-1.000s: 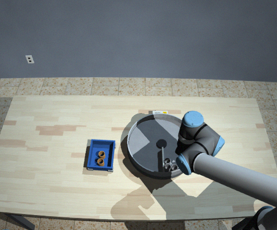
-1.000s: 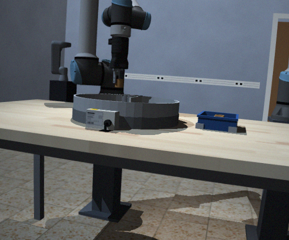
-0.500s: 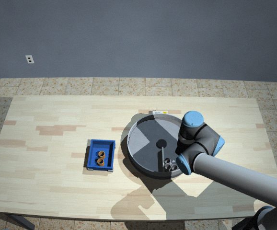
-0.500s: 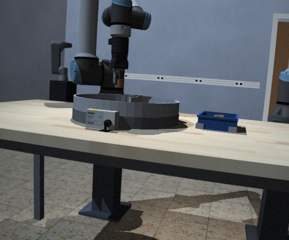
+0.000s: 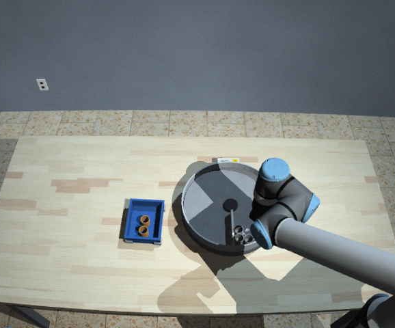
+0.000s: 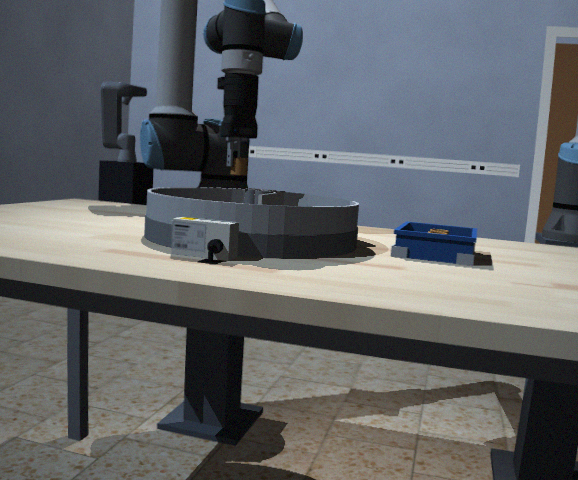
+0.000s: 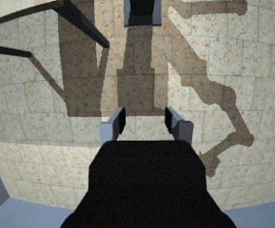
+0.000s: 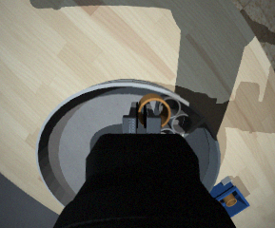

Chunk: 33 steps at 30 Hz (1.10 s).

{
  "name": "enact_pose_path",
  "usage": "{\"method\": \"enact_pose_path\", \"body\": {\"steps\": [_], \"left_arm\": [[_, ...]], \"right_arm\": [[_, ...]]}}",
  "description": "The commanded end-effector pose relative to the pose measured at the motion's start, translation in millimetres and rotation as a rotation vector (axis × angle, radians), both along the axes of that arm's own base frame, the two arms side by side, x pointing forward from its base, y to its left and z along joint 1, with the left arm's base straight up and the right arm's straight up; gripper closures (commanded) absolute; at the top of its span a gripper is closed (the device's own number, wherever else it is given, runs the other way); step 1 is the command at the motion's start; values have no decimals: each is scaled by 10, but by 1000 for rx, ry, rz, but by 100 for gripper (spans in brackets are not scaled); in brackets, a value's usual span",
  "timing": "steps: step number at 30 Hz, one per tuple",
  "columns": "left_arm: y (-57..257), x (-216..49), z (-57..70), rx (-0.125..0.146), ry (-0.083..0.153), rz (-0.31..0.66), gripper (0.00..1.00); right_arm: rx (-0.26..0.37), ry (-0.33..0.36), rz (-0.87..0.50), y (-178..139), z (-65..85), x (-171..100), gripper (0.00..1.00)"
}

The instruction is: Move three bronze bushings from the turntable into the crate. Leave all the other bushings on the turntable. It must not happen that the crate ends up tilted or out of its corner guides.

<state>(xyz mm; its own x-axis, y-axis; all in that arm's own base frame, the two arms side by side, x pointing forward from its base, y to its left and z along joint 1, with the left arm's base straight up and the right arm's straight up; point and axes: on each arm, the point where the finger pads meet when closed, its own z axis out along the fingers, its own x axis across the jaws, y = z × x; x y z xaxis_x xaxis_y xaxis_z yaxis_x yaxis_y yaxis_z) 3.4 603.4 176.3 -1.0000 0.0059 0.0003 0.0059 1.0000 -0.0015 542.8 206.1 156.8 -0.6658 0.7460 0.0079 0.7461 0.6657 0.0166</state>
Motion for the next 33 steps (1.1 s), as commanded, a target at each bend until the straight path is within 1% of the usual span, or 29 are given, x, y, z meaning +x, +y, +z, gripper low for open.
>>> {"method": "enact_pose_path", "body": {"steps": [1,8,10,13,19,25,27,33], "left_arm": [[6,2,8,2,0,0,0],[6,2,8,2,0,0,0],[6,2,8,2,0,0,0],[6,2,8,2,0,0,0],[6,2,8,2,0,0,0],[6,2,8,2,0,0,0],[6,2,8,2,0,0,0],[6,2,8,2,0,0,0]], "right_arm": [[1,-1,0,64,7,27,100],[1,-1,0,289,7,109,100],[1,-1,0,289,7,109,100],[1,-1,0,436,7,163,100],[1,-1,0,812,8,300,100],[1,-1,0,1273,8,469,100],[1,-1,0,1273,8,469,100],[1,-1,0,1782,9,655,100]]}}
